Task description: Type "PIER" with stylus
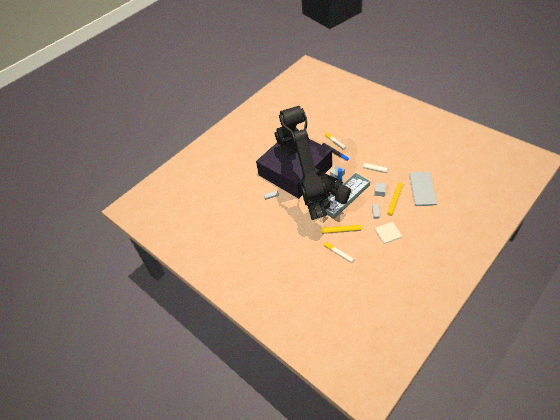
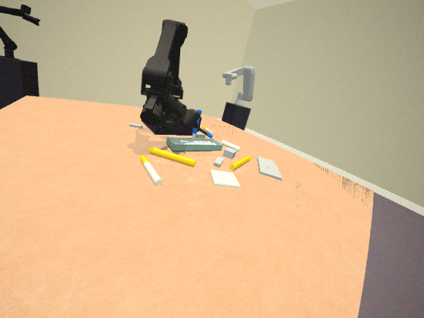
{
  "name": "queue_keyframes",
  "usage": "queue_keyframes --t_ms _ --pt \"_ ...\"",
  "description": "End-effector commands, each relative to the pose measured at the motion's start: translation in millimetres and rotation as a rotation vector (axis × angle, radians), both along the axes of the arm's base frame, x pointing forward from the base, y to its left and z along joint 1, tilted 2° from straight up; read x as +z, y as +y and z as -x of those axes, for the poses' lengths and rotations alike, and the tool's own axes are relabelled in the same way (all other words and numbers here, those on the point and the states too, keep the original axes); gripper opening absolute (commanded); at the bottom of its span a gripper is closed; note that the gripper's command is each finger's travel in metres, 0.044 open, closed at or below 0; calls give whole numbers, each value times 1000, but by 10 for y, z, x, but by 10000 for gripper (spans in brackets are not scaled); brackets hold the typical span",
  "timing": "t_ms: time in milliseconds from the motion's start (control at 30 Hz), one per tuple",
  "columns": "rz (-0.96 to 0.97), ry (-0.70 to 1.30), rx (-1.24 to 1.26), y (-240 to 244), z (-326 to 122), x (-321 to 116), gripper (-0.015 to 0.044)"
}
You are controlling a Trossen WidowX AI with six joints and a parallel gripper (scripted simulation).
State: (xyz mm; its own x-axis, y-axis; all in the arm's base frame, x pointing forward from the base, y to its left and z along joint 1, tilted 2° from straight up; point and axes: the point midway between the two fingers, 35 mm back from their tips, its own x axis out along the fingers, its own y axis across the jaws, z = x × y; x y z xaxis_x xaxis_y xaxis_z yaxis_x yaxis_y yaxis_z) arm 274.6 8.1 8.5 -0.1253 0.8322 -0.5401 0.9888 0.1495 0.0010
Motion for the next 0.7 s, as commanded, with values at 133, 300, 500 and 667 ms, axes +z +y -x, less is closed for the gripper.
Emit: queue_keyframes --t_ms 133,300,500,667 --pt "-4 7 -6 3 1 -44 81" --pt "-4 7 -6 3 1 -59 81" --pt "-4 7 -6 1 1 -92 81" --pt "-4 7 -6 0 1 -112 81"
